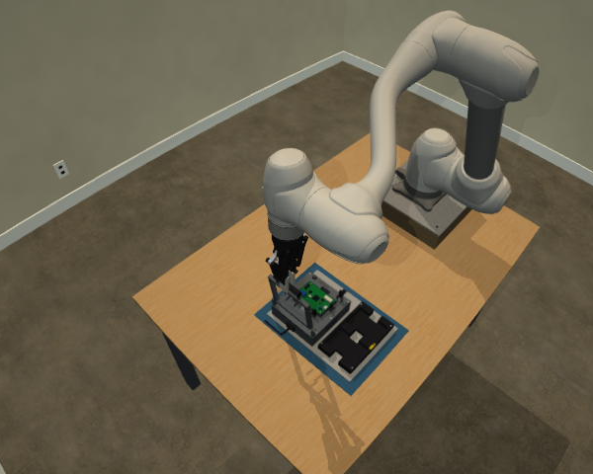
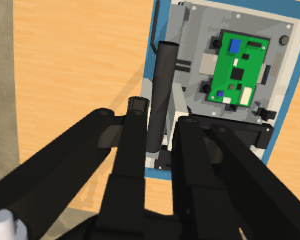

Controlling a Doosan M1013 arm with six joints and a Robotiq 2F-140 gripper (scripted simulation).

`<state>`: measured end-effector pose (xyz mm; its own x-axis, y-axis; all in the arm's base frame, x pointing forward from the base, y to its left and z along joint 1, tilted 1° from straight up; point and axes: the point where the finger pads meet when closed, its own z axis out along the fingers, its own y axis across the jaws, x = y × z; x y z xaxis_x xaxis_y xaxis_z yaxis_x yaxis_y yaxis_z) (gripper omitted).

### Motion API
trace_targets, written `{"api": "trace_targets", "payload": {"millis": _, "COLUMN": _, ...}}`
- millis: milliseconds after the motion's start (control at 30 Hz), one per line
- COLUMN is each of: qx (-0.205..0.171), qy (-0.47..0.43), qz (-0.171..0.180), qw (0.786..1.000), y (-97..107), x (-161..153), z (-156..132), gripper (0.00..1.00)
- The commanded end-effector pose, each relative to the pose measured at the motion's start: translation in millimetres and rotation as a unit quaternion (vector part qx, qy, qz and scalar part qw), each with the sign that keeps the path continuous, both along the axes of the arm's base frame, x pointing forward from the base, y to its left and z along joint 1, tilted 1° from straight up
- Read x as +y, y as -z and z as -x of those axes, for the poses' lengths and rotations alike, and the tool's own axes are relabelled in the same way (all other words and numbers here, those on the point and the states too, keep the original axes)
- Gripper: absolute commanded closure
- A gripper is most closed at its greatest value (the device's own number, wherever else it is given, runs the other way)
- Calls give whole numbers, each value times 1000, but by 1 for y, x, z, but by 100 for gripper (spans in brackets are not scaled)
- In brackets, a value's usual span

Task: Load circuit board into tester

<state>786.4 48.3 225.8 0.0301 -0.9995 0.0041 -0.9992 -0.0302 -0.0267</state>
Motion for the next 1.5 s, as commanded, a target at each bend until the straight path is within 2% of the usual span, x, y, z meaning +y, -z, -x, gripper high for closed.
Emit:
{"api": "trace_targets", "payload": {"millis": 0, "qx": 5, "qy": 1, "qz": -2, "qw": 1000, "y": 2, "x": 2, "z": 9, "gripper": 100}}
{"api": "trace_targets", "payload": {"millis": 1467, "qx": 5, "qy": 1, "qz": -2, "qw": 1000, "y": 7, "x": 0, "z": 66, "gripper": 100}}
